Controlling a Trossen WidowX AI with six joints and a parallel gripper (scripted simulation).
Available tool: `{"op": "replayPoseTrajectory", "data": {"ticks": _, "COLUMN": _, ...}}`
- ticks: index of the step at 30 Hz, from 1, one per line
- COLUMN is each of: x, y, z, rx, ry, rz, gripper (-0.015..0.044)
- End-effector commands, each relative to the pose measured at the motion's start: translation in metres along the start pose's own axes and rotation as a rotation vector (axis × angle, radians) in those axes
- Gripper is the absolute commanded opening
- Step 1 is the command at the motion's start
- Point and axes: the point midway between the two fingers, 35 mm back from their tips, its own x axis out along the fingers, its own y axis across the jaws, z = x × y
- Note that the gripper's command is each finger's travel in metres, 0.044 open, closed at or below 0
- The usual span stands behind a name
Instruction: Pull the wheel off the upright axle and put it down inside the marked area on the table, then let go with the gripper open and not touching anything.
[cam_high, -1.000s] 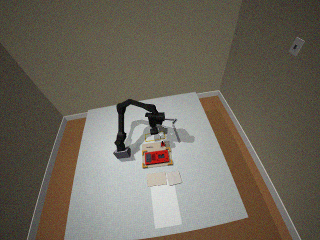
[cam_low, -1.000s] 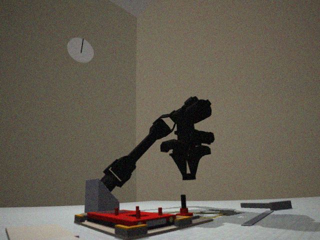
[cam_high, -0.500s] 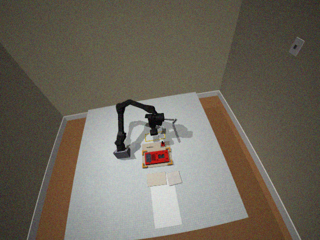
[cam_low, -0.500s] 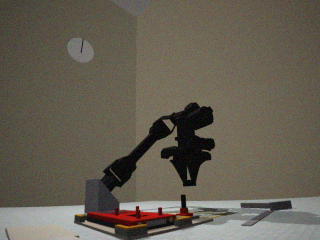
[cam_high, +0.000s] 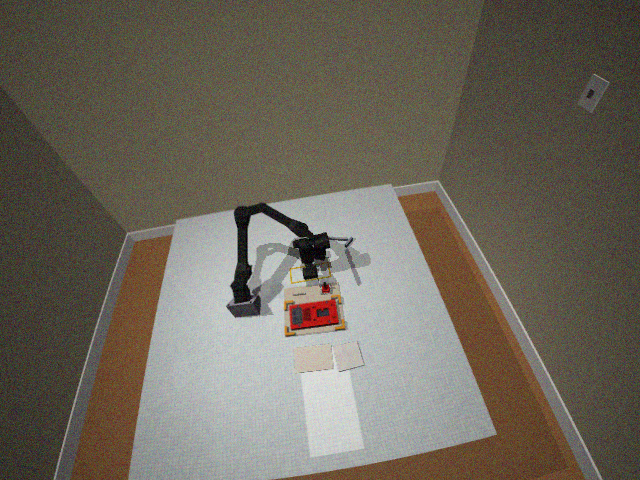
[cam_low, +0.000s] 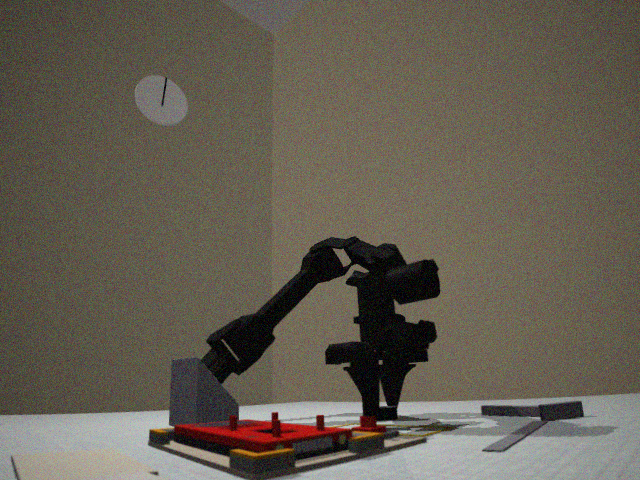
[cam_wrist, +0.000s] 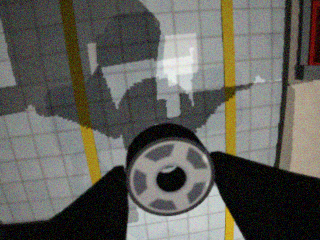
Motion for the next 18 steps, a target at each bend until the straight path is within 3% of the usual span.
{"op": "replayPoseTrajectory", "data": {"ticks": 1, "x": 0.017, "y": -0.001, "z": -0.004, "rx": 0.012, "ry": 0.006, "rz": 0.007, "gripper": 0.0000}}
{"op": "replayPoseTrajectory", "data": {"ticks": 5, "x": 0.017, "y": -0.001, "z": -0.004, "rx": 0.012, "ry": 0.006, "rz": 0.007, "gripper": 0.0000}}
{"op": "replayPoseTrajectory", "data": {"ticks": 16, "x": 0.011, "y": 0.000, "z": -0.002, "rx": 0.002, "ry": 0.005, "rz": 0.003, "gripper": 0.0289}}
{"op": "replayPoseTrajectory", "data": {"ticks": 18, "x": 0.004, "y": 0.000, "z": -0.002, "rx": 0.004, "ry": 0.006, "rz": 0.002, "gripper": 0.0300}}
